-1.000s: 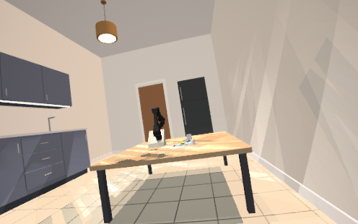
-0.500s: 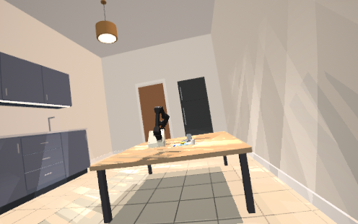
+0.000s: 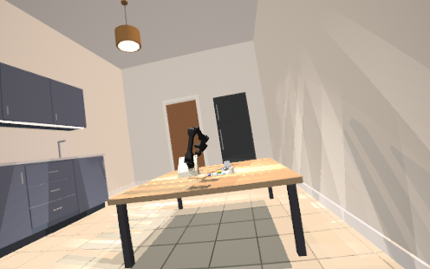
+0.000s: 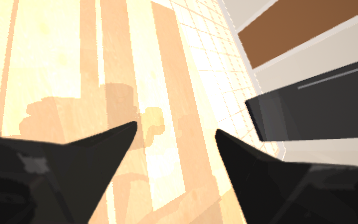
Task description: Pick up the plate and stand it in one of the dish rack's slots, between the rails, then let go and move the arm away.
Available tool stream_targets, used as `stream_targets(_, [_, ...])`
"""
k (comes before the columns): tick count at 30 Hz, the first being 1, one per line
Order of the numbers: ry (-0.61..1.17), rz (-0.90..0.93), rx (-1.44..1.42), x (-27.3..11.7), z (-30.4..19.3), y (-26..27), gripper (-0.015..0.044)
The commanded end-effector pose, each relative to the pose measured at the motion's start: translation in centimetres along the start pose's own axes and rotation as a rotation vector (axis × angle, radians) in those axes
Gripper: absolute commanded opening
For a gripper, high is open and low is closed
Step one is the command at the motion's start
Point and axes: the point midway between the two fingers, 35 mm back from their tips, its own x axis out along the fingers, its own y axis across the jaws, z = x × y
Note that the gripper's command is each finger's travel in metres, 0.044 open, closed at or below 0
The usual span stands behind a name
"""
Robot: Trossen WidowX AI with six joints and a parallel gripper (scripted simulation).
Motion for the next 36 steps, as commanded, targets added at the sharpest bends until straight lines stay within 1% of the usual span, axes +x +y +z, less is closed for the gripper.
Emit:
stream_targets(1, [0.051, -0.032, 0.139, -1.9, -1.9, -0.5, 0.0400])
stream_targets(20, [0.229, -0.145, 0.691, -8.1, -10.2, 0.7, 0.0400])
stream_targets(36, [0.387, -0.260, 1.212, -13.6, -16.8, 4.5, 0.0400])
